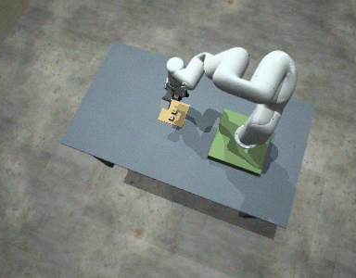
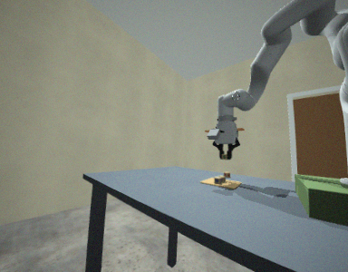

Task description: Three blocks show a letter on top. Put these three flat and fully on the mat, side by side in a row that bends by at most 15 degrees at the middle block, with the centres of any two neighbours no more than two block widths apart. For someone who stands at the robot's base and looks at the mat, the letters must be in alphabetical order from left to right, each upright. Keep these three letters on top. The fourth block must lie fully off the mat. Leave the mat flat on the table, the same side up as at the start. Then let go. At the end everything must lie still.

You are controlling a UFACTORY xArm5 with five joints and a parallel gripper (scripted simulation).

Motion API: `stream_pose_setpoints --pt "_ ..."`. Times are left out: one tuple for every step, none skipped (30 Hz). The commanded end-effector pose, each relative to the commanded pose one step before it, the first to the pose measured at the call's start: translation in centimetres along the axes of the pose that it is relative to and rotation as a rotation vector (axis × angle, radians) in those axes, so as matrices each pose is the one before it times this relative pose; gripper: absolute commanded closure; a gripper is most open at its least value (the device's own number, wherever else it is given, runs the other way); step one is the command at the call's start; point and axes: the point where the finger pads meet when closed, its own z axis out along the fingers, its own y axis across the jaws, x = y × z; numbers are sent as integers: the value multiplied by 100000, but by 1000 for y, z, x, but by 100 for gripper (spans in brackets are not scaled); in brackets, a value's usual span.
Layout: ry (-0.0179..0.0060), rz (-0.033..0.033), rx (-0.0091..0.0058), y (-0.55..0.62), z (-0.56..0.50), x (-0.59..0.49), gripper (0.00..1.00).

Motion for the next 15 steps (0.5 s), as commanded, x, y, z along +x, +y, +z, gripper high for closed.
stream_pose_setpoints --pt "-25 0 -272 96 401 -12 79" --pt "0 0 0 0 0 0 79" --pt "0 0 3 -5 259 0 79" --pt "0 0 0 2 301 1 79" --pt "0 0 0 -1 340 1 79" --pt "0 0 0 -1 378 1 79" --pt "0 0 0 2 413 1 79" --pt "0 0 0 -2 441 2 79" --pt "0 0 0 4 469 1 79" --pt "0 0 0 -2 487 2 79" --pt "0 0 0 4 504 1 79" --pt "0 0 0 -1 510 2 79" --pt "0 0 0 3 512 1 79" --pt "0 0 0 -1 503 2 79" --pt "0 0 0 2 482 1 79"
